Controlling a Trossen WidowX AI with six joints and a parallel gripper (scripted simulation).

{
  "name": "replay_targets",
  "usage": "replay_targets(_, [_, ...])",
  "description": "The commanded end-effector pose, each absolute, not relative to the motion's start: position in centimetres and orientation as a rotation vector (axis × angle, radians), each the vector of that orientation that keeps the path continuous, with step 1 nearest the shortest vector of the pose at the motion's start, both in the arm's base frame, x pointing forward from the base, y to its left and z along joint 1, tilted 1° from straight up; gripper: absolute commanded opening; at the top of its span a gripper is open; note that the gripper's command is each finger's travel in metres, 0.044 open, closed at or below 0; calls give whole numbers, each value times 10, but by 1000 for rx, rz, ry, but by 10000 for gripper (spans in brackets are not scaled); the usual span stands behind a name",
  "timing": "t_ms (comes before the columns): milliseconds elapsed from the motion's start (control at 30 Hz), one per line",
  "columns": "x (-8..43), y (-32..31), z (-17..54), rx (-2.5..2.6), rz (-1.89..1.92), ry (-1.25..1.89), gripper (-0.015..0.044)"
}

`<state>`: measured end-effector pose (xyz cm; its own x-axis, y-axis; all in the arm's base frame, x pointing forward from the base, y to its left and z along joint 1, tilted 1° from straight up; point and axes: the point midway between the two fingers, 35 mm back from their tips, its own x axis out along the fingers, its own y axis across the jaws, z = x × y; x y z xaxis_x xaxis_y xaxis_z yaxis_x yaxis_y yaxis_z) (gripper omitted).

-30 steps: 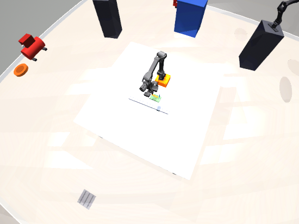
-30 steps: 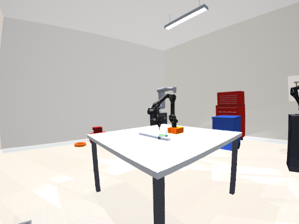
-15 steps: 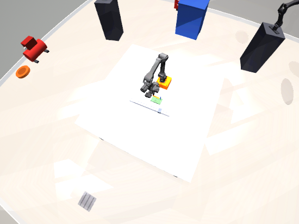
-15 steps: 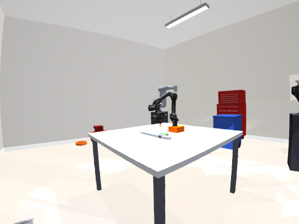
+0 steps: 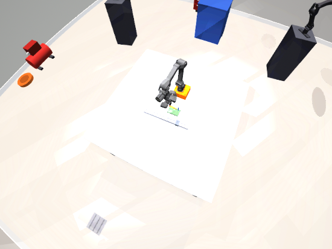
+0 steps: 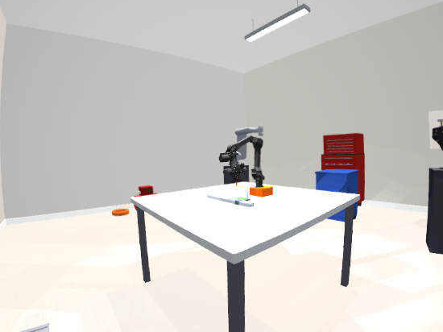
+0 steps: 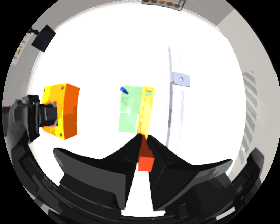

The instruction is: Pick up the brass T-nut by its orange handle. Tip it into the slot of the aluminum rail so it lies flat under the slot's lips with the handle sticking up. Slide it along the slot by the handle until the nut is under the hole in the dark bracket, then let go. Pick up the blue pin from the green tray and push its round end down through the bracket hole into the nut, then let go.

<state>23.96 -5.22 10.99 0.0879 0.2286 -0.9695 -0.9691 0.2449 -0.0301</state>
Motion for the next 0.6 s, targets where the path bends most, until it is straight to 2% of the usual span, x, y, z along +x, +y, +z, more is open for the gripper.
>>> replay_targets(0, [247,-55,111,-891,1101,1094,-150])
replay_targets(567, [273,-63,113,-904,1115,1089,-150])
